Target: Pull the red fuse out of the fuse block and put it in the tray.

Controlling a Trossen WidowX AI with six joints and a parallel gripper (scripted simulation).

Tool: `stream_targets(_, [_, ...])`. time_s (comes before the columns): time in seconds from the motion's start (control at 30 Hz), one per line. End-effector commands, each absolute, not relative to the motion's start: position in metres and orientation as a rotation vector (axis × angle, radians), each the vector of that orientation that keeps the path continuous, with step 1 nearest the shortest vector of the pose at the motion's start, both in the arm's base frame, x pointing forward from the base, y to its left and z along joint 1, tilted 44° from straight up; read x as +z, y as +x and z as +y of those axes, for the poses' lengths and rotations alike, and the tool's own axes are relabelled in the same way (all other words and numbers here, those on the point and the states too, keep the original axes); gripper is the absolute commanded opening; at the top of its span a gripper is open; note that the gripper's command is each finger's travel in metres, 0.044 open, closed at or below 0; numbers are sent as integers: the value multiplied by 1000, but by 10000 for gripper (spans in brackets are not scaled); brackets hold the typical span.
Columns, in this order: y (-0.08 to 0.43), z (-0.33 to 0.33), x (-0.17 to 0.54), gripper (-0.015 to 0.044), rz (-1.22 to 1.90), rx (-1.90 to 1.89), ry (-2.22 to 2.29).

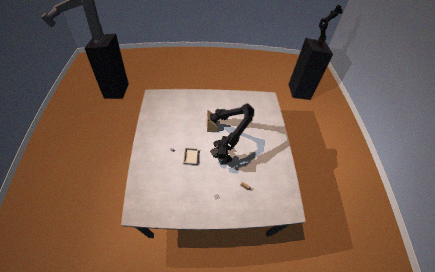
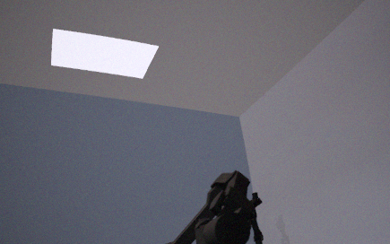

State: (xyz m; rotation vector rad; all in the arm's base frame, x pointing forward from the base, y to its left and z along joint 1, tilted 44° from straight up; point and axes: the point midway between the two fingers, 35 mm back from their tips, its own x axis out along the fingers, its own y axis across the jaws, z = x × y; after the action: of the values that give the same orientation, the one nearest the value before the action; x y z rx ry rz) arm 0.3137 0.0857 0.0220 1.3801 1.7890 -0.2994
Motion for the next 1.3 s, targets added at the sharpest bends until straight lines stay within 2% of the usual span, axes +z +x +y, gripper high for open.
stream_targets(0.0, [314, 83, 24, 0, 1787, -298, 1380])
stream_targets(1.27, [315, 71, 37, 0, 1786, -299, 1382])
